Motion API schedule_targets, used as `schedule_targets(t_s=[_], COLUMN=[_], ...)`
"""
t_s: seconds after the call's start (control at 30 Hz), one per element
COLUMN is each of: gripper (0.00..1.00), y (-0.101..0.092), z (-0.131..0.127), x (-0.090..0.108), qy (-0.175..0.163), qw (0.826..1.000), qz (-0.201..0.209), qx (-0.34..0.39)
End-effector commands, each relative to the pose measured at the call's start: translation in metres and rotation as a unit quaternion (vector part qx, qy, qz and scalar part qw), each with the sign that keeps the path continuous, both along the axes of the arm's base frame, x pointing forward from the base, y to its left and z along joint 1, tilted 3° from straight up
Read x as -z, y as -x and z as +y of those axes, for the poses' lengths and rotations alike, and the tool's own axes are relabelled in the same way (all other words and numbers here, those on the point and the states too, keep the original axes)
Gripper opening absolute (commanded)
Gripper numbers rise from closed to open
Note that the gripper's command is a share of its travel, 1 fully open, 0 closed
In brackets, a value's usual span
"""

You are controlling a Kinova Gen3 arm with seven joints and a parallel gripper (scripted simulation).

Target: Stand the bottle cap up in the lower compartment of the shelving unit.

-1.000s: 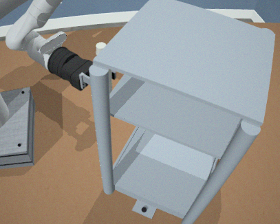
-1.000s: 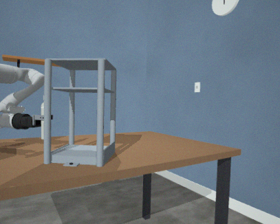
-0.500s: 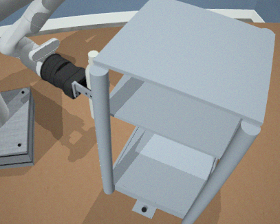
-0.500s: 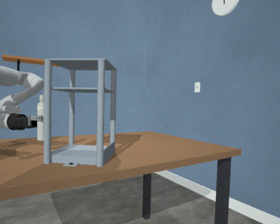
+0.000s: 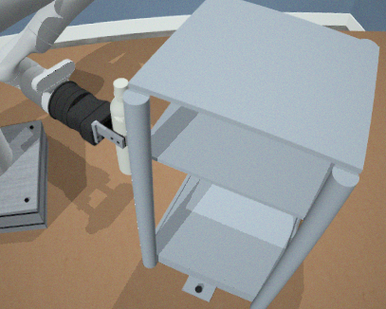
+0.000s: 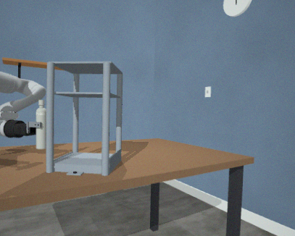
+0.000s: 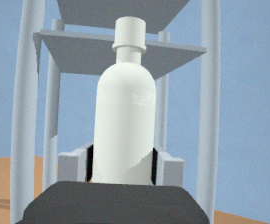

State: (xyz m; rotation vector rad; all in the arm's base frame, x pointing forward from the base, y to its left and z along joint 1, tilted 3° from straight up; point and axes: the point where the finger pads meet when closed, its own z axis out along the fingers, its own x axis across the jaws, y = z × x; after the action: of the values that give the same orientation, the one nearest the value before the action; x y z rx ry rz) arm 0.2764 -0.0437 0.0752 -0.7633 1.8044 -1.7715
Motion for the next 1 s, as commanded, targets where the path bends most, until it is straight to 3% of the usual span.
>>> schedule_targets(t_s=[0.0, 0.97], gripper=[0.0, 0.0], y=[0.002, 0.01], z=[-0.003, -0.013], x=[0.0, -0.001], qy=[0.004, 0.004], qw=[1.0, 1.0], qz=[0.003, 0.003], qx=[-0.002, -0.002])
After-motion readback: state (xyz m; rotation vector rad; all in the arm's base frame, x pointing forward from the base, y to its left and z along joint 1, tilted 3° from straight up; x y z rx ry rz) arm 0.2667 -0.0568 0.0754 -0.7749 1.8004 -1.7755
